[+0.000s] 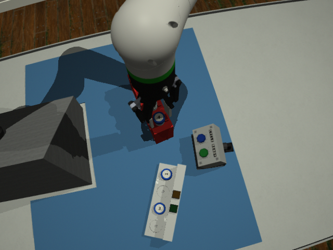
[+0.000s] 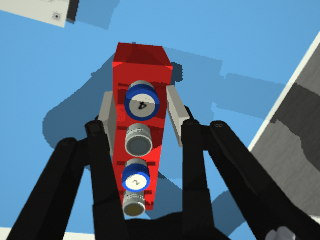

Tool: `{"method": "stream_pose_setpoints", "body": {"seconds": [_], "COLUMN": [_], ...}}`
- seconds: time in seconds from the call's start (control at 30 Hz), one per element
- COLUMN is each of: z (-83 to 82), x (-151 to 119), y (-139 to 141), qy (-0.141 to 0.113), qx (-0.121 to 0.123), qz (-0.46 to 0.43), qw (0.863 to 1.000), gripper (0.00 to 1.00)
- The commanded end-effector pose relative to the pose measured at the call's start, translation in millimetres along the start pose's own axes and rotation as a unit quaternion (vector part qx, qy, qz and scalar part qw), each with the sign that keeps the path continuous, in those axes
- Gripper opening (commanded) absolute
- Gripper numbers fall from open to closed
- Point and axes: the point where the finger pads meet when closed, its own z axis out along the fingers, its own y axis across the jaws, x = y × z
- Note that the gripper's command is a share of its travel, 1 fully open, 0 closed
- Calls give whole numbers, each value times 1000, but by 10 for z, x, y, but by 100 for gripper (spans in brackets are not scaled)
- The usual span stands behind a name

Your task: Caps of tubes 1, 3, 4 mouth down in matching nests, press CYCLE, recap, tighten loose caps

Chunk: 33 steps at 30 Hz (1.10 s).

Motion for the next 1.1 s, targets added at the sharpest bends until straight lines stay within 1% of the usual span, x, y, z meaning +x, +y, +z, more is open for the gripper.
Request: {"method": "stream_pose_setpoints", "body": {"seconds": [0.0,0.03,0.07,0.1,0.13,0.4,0.43,0.9,1.0,1.07], "z": [-2,-2,-2,-2,-2,-2,-2,-2,-2,-2], "x": [2,2,2,2,2,2,2,2,2,2], "y": [-1,-1,-1,-1,-1,0,0,0,0,0], "qy": [6,6,6,7,7,7,7,7,6,6], "qx": [-7,-7,-7,-7,-7,-7,-7,-7,-7,-7], "qz": [112,153,153,194,212,212,212,212,138,88], "qw": [994,988,988,981,977,977,977,977,990,996], "gripper": [35,35,35,35,35,35,0,0,0,0]}}
